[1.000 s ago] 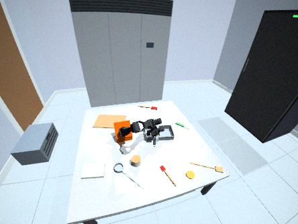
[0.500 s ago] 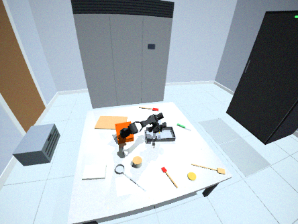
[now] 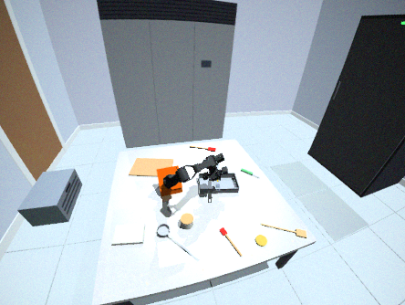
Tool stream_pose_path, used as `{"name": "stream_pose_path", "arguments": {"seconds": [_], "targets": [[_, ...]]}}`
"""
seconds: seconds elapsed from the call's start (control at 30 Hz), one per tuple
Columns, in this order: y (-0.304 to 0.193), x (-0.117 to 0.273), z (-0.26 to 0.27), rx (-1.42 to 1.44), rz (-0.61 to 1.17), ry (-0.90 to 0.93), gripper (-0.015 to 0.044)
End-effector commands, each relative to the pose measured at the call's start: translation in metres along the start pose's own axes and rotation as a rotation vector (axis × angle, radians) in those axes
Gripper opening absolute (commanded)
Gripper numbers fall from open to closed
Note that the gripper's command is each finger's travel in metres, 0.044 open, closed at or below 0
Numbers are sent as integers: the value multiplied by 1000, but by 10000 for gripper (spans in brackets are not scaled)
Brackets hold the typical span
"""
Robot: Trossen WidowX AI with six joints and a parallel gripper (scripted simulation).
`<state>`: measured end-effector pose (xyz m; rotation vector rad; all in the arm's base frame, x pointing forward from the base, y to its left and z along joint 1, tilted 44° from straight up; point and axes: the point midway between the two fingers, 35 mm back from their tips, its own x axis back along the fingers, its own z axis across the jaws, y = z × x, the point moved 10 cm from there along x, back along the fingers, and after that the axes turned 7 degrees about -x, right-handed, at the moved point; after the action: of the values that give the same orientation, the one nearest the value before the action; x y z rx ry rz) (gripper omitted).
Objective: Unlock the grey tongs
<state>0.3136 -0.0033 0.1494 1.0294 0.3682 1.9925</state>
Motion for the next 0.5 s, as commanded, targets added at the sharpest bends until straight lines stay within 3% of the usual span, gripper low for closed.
{"name": "stream_pose_path", "arguments": {"seconds": [0.0, 0.47], "targets": [[-2, -1, 7, 23, 12, -52, -150], [-1, -4, 22, 123, 18, -256, -150]]}}
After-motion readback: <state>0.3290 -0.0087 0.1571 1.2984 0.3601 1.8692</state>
